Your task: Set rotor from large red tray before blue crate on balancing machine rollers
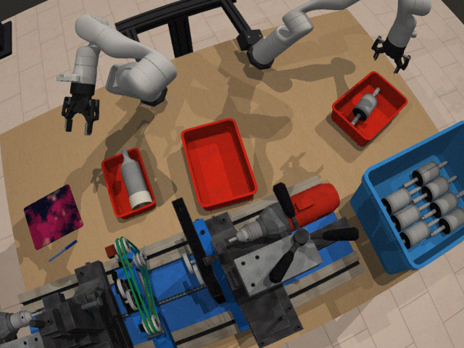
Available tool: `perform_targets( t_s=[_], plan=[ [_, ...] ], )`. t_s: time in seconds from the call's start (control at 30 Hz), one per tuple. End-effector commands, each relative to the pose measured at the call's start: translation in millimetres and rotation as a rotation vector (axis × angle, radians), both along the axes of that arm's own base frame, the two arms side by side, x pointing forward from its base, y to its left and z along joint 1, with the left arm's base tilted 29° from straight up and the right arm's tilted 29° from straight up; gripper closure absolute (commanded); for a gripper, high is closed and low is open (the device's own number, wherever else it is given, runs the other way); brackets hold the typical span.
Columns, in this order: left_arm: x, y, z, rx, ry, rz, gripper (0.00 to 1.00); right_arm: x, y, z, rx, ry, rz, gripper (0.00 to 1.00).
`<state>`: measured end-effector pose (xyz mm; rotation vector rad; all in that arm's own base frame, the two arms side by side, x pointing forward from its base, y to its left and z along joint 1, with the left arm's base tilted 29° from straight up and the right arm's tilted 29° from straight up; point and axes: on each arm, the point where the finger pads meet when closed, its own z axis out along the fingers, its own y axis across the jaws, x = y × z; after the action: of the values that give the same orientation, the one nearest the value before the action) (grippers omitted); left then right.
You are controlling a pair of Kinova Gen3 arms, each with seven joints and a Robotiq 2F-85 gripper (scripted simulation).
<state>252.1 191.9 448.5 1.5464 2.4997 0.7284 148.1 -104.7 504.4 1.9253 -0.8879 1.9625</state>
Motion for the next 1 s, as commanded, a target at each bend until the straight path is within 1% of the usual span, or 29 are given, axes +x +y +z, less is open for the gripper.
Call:
perform_targets(
  t_s=[0.0, 0.5, 0.57, 0.97],
  plan=[
    [3, 3, -6.8, 0.001, -0.001, 0.0, 0.056, 0, 0, 0.2, 0.0, 0.0, 0.0, 0.002],
    [28, 27, -70.2, 0.001, -0.001, 0.0, 0.056, 0, 0, 0.2, 0.0, 0.0, 0.0, 0.002],
    [28, 27, -70.2, 0.001, -0.001, 0.0, 0.056, 0, 0, 0.2, 0.0, 0.0, 0.0, 0.002],
    [48, 47, -121.8, 0.001, -0.001, 0.0, 0.056, 0, 0, 0.2, 0.0, 0.0, 0.0, 0.002]
  ],
)
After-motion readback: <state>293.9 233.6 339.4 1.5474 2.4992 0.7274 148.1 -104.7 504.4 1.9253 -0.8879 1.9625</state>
